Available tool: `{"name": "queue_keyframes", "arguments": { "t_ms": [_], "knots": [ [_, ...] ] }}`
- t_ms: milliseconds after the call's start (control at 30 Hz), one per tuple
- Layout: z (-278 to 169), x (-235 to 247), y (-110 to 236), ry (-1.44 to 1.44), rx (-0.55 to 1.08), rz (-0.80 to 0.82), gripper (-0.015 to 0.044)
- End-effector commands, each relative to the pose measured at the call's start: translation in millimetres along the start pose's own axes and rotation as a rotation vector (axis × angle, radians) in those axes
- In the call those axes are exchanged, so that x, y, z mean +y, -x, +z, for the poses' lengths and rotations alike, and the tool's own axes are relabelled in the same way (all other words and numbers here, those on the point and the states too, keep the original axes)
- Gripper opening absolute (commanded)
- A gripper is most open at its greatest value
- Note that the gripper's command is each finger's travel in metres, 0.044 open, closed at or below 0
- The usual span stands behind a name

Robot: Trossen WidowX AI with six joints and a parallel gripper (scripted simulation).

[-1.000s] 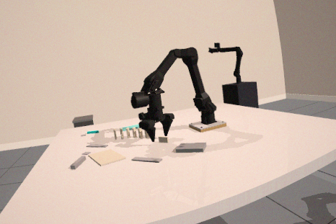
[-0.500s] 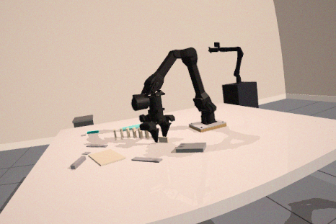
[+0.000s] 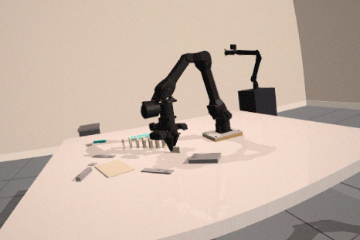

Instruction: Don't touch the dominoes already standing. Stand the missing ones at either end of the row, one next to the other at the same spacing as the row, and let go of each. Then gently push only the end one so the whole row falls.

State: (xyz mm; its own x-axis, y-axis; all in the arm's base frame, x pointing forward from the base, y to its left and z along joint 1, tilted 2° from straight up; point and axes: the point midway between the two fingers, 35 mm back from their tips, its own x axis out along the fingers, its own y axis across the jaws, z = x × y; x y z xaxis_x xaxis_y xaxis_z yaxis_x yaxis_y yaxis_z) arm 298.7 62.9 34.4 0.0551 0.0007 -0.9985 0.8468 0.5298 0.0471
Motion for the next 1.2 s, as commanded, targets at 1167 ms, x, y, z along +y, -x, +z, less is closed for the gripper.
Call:
{"name": "queue_keyframes", "arguments": {
  "t_ms": [1167],
  "knots": [
    [-10.1, 76.4, 86.5, 1.804, -0.007, 0.005, 0.0023]
  ]
}}
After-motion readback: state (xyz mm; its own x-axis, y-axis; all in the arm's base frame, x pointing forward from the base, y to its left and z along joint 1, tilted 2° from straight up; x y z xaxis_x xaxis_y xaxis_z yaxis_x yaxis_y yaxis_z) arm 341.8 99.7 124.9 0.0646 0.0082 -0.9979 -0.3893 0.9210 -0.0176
